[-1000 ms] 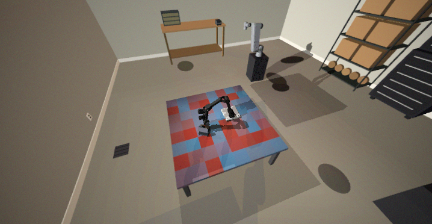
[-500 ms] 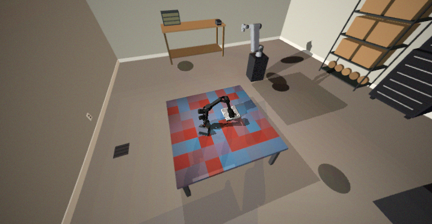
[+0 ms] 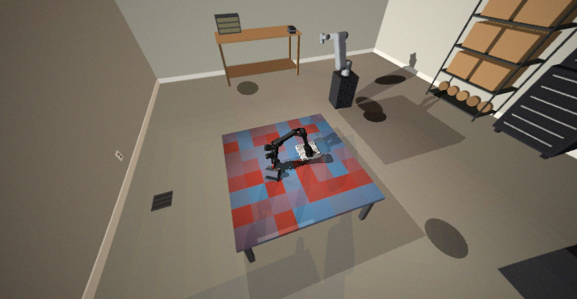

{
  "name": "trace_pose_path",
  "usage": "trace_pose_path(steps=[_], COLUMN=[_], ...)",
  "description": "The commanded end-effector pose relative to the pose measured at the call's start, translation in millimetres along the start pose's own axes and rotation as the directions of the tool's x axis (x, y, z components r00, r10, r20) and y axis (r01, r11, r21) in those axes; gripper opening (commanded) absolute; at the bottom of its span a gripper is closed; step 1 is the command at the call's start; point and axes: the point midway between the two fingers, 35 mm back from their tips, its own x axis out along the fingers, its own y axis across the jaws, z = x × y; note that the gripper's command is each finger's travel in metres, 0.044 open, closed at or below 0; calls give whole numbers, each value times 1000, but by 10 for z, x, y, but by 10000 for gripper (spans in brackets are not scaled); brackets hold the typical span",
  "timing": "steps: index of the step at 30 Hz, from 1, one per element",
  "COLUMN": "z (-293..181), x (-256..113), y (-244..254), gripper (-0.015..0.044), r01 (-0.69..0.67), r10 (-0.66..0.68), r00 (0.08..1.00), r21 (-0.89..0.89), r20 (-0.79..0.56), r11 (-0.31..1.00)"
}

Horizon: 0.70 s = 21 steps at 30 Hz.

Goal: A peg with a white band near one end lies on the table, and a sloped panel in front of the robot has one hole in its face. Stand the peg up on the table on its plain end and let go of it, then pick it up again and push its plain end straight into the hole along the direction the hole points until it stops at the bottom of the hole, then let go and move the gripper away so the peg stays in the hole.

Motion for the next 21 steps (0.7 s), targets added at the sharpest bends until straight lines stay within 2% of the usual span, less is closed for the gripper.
trace_pose_path(steps=[1, 21], z=[45, 46], x=[-119, -588], y=[23, -23], gripper=[440, 440], r01=[-4, 1], r10=[4, -1], r00=[1000, 1000], r21=[-10, -4], r20=[13, 7], r11=[1000, 1000])
